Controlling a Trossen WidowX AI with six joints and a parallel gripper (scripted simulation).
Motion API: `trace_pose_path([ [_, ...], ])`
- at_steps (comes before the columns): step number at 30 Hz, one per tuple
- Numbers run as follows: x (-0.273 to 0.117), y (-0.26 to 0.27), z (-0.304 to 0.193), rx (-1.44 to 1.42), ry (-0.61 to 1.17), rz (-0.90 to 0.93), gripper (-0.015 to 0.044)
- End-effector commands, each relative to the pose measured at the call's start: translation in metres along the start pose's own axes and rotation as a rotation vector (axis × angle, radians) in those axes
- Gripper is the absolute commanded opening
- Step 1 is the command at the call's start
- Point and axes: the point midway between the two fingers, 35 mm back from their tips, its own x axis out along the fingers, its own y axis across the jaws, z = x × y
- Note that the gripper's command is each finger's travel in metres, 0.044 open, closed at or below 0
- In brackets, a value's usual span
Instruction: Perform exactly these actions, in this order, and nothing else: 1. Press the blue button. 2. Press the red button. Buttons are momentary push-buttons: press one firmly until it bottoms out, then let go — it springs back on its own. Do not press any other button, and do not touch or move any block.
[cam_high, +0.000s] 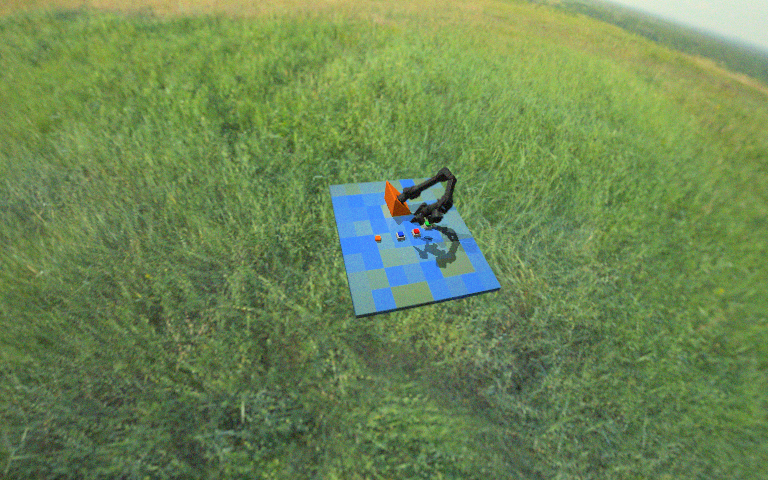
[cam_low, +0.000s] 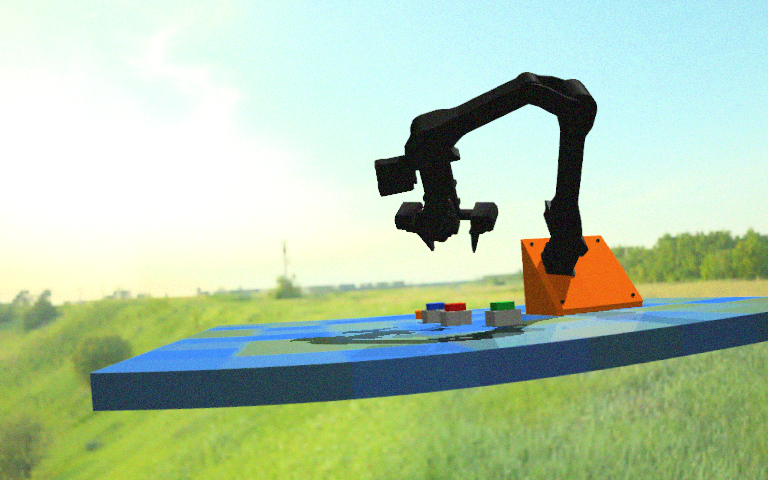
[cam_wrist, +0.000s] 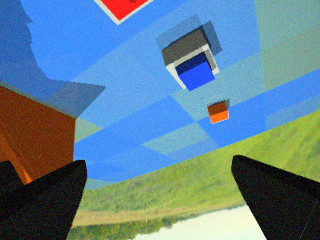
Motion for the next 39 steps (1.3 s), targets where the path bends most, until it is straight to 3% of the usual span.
trace_pose_path([
  [1,0.021,-0.023,-0.010,0.320,-0.214,0.158,0.0400],
  [7,0.050,-0.059,-0.038,0.835,-0.573,0.429,0.0400],
  [13,0.053,-0.063,-0.042,0.892,-0.616,0.462,0.0400],
  [19,0.096,-0.056,-0.002,0.891,-0.617,0.463,0.0242],
  [27,0.098,-0.055,-0.001,0.891,-0.618,0.463,0.0032],
  [39,0.101,-0.055,0.002,0.891,-0.618,0.463,0.0020],
])
